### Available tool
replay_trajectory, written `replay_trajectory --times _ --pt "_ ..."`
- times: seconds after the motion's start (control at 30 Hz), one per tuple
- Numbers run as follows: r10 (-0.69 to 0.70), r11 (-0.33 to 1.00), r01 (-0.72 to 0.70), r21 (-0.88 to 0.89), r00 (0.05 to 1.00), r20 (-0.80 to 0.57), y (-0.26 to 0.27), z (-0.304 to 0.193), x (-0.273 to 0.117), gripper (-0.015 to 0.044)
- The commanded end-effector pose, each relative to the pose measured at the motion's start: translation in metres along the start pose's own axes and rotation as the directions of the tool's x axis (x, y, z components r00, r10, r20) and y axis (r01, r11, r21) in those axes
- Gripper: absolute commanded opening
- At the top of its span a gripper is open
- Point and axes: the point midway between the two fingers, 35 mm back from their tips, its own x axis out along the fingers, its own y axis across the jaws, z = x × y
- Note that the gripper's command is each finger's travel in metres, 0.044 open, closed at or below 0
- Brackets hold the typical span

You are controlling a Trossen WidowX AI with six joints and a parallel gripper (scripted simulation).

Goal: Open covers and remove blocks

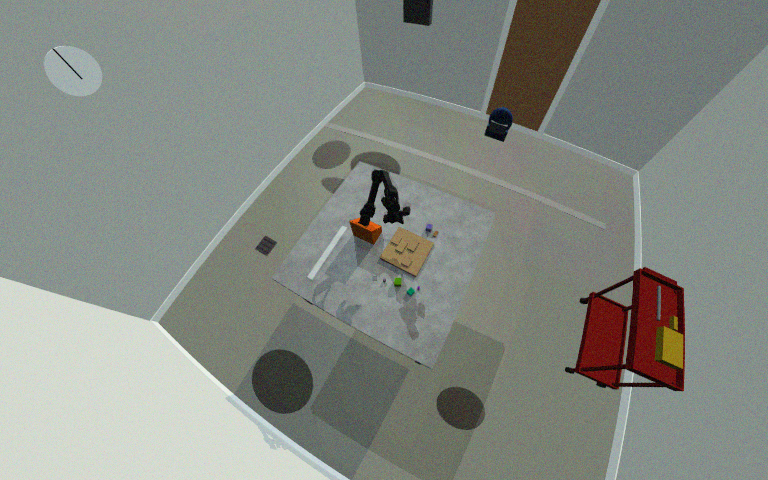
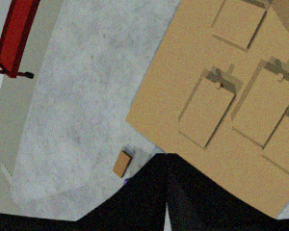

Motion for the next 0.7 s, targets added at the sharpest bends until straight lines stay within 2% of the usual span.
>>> replay_trajectory --times 0.0,0.37,0.67 --pt "-0.038 0.996 0.037 -0.080 0.999 -0.016 -0.001 0.009 0.011 0.0000" --pt "-0.150 0.940 0.118 -0.320 0.986 -0.079 -0.010 0.034 0.051 0.0000" --pt "-0.254 0.841 0.151 -0.520 0.958 -0.132 -0.025 0.049 0.093 0.0000"
